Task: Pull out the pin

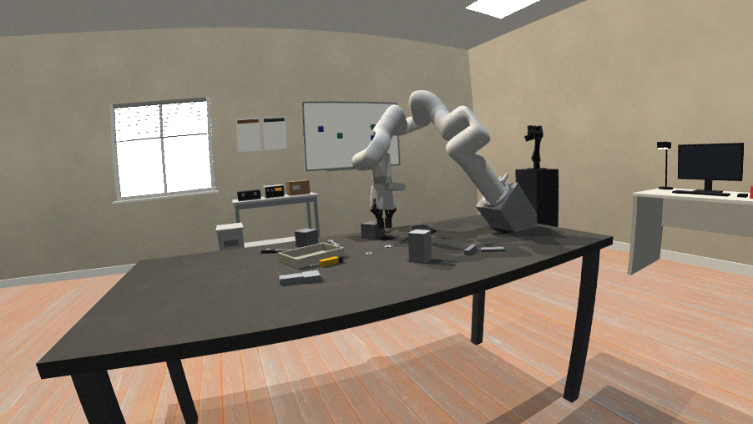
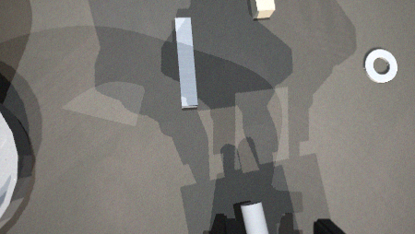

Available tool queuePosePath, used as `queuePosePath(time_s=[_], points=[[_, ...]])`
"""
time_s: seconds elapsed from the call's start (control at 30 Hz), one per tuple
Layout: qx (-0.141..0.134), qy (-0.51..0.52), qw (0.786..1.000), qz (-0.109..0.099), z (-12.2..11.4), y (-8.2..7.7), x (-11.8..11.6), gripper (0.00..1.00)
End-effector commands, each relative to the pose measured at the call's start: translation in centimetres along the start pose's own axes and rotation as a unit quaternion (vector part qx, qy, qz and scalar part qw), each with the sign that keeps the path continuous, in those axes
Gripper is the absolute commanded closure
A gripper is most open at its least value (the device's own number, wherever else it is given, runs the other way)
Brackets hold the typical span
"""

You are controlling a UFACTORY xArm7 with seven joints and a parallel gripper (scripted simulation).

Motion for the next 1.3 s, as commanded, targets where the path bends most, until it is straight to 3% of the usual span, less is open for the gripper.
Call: queuePosePath(time_s=[0.0, 1.27], points=[[-0.002, -0.001, 1.0, 0.0, -0.07, -0.01, 0.06, 0.57], [-0.027, -0.048, 0.998, 0.035, 0.22, 0.37, 0.48, 0.57]])
Point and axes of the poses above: the point where the finger pads meet when closed, its own y axis out along the fingers, its own x axis across the jaws, z = x × y, the point moved 8 cm from there along -y, back along the fingers, and after that the axes turned 4 degrees about -y, right-handed, at the moved point
